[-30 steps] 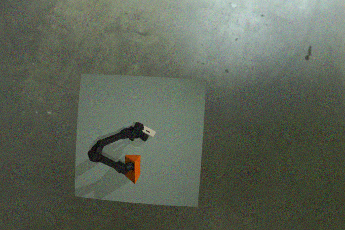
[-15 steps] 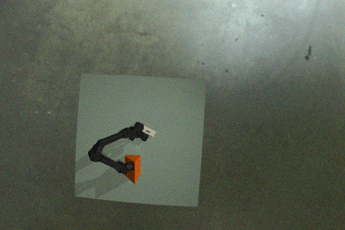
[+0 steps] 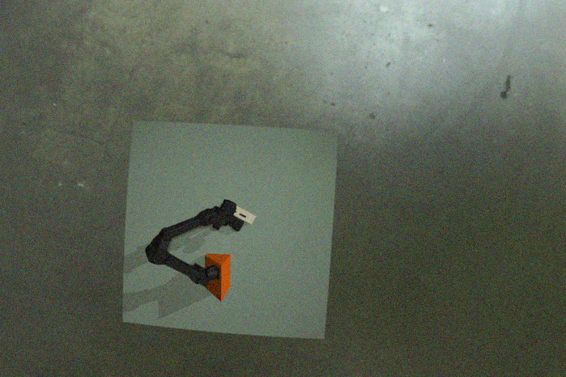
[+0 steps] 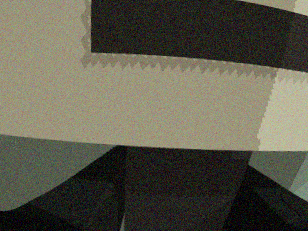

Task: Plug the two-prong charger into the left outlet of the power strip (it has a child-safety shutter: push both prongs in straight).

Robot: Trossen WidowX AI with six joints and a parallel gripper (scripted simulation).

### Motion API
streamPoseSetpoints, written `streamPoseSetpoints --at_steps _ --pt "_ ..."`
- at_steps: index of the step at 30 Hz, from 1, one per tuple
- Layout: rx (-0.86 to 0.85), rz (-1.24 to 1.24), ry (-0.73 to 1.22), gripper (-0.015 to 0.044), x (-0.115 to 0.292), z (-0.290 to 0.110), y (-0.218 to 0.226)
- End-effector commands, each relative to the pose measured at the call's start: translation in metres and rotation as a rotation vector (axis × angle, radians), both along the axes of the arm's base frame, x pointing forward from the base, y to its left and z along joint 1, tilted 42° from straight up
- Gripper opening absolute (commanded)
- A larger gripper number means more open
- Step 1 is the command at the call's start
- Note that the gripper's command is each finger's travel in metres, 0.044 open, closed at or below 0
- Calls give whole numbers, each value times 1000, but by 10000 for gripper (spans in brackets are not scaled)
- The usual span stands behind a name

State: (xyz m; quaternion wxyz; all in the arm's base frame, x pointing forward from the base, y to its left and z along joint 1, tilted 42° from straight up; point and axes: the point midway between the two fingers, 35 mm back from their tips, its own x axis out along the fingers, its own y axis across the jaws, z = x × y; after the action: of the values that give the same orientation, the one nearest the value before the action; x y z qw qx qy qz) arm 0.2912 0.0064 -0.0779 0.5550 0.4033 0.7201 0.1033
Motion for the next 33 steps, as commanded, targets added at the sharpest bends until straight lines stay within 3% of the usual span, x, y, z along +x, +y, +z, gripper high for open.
streamPoseSetpoints --at_steps 1,33 --pt "-14 2 -38 0 12 -2 -4" --pt "-14 2 -38 0 14 -2 -5"
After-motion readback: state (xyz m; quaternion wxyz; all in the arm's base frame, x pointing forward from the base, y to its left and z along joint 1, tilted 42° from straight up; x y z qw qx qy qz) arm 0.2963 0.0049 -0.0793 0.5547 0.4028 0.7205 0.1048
